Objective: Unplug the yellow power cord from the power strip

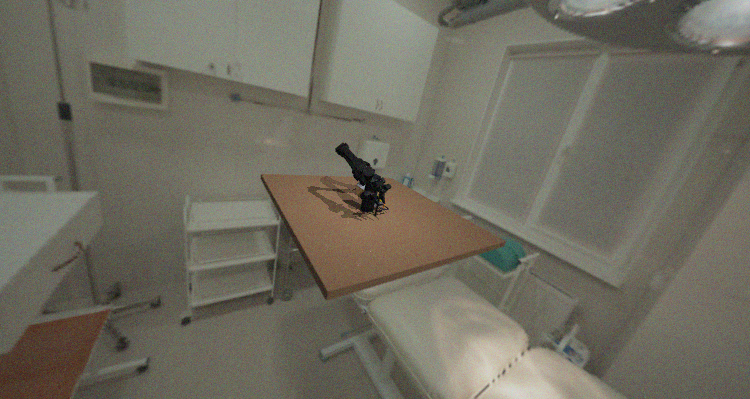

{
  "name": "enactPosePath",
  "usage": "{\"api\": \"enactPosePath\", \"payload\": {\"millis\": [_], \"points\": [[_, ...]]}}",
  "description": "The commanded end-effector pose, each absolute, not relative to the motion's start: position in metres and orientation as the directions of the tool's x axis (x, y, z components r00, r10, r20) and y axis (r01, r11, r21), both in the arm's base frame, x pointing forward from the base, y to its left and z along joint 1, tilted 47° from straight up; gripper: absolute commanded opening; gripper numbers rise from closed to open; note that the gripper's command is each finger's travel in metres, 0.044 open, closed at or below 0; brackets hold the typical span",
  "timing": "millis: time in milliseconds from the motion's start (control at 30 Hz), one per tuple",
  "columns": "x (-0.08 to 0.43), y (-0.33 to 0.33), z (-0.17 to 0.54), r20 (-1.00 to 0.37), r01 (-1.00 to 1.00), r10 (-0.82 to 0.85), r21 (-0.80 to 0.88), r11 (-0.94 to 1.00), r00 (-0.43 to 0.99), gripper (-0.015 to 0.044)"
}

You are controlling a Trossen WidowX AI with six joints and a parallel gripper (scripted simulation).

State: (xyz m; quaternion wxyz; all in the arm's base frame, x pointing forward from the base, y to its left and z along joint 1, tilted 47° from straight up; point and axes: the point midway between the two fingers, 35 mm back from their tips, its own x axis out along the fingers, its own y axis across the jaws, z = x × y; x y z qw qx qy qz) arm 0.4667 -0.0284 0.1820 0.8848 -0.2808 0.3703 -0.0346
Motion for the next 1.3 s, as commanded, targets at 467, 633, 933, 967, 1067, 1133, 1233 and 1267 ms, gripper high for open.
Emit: {"api": "enactPosePath", "payload": {"millis": [467, 633, 933, 967, 1067, 1133, 1233, 1267], "points": [[0.425, 0.109, 0.095, -0.795, -0.627, -0.169, -0.571, 0.529, 0.582, 0.0160], [0.394, 0.123, 0.057, -0.857, -0.749, -0.219, -0.514, 0.417, 0.466, 0.0160], [0.319, 0.100, 0.013, -0.850, -0.939, -0.474, -0.322, 0.123, 0.229, 0.0160], [0.305, 0.093, 0.009, -0.827, -0.963, -0.529, -0.262, 0.062, 0.191, 0.0160], [0.266, 0.074, 0.006, -0.722, -0.993, -0.684, -0.050, -0.104, 0.108, 0.0160], [0.259, 0.069, 0.007, -0.690, -0.990, -0.717, 0.005, -0.138, 0.096, 0.0160], [0.259, 0.069, 0.007, -0.690, -0.990, -0.717, 0.005, -0.138, 0.096, 0.0160], [0.259, 0.069, 0.007, -0.690, -0.990, -0.717, 0.005, -0.138, 0.096, 0.0160]]}}
